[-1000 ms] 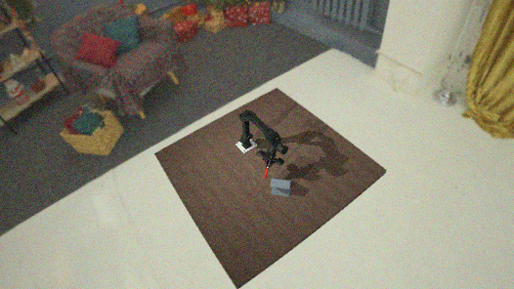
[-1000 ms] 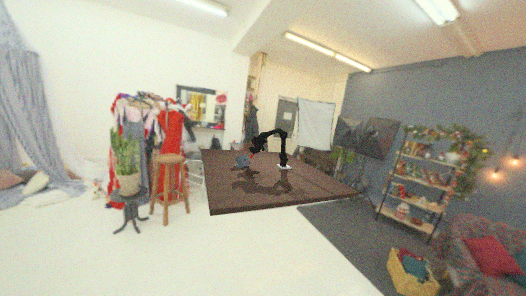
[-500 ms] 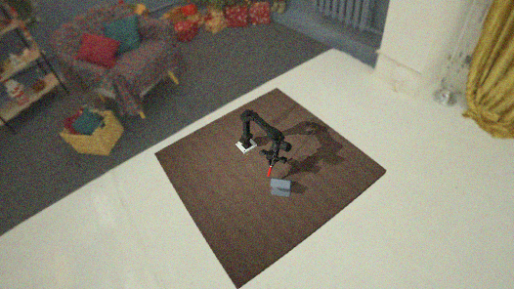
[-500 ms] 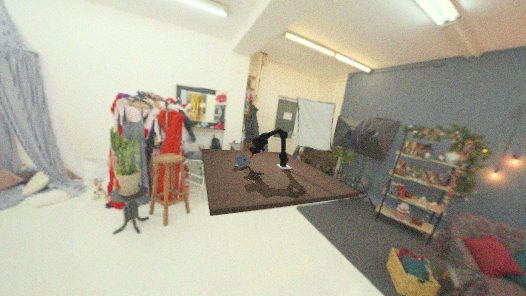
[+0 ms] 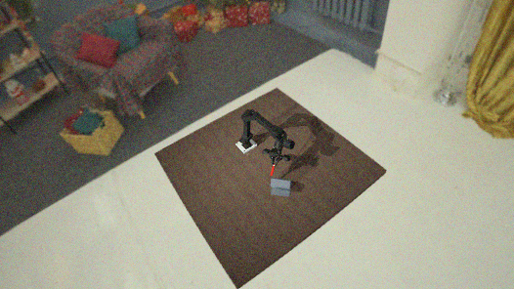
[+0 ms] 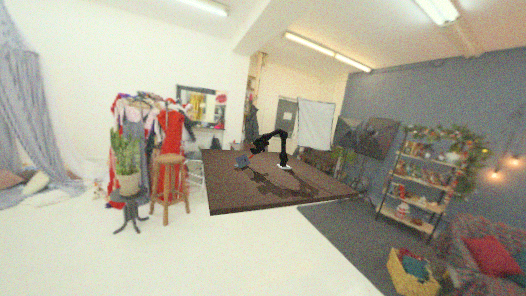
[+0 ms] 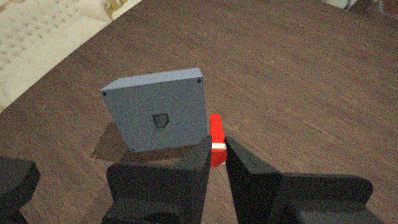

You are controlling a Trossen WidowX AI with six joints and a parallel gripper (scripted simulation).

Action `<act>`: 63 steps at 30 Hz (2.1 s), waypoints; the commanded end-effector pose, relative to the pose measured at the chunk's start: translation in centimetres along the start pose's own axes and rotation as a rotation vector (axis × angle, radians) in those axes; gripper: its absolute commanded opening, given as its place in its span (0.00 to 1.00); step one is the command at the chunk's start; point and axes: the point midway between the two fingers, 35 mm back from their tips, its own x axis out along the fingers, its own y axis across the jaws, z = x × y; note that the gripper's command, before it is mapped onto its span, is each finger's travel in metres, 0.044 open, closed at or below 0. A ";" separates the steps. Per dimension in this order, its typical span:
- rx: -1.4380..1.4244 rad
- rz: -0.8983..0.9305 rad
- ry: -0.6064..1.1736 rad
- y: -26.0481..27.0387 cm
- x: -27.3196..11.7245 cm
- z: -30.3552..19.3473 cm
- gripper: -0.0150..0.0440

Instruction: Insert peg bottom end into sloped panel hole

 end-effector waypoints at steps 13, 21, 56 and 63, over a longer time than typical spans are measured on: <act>-0.040 0.041 -0.070 1.6 -1.3 -1.4 0.25; -0.057 0.066 -0.103 2.4 -2.1 -2.0 0.25; -0.104 0.151 -0.208 5.0 -3.1 -3.7 0.25; -0.108 0.159 -0.218 5.3 -2.5 -3.6 0.25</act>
